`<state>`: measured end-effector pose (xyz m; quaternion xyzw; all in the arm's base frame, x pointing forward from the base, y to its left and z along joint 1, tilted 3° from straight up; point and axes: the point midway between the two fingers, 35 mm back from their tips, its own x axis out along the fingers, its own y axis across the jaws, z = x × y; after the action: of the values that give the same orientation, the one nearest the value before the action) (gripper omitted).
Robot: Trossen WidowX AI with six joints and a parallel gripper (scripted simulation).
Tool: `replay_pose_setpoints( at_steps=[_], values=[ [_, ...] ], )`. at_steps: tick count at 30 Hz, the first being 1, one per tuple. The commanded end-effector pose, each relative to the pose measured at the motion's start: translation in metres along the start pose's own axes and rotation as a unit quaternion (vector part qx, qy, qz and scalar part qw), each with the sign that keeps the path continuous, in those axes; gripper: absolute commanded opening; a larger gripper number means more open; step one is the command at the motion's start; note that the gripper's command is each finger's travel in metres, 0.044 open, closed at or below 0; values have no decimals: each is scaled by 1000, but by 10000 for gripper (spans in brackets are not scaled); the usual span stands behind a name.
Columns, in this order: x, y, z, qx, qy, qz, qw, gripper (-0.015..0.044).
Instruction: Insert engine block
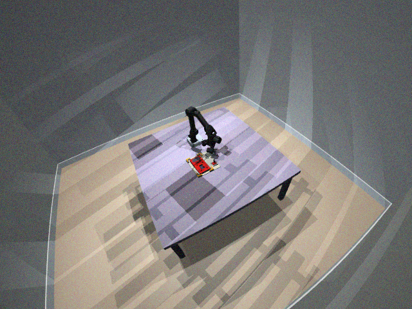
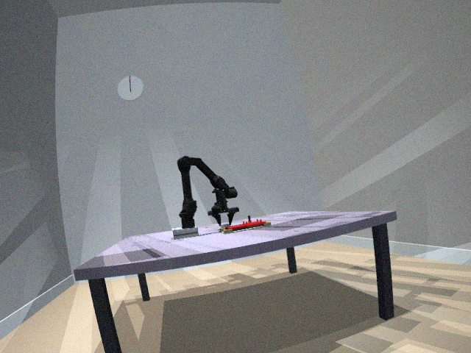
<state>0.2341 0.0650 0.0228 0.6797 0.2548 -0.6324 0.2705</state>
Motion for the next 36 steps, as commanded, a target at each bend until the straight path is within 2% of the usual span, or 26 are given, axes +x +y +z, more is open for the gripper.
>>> replay_pose_setpoints(
  at_steps=[1, 4, 11, 14, 36],
  values=[
    [1, 1, 1, 2, -2, 2, 1000, 204],
    [1, 1, 1, 2, -2, 2, 1000, 125],
    [1, 1, 1, 2, -2, 2, 1000, 78],
    [1, 0, 0, -4, 0, 2, 1000, 0],
    [-60, 4, -9, -13, 2, 3, 1000, 0]
  ],
)
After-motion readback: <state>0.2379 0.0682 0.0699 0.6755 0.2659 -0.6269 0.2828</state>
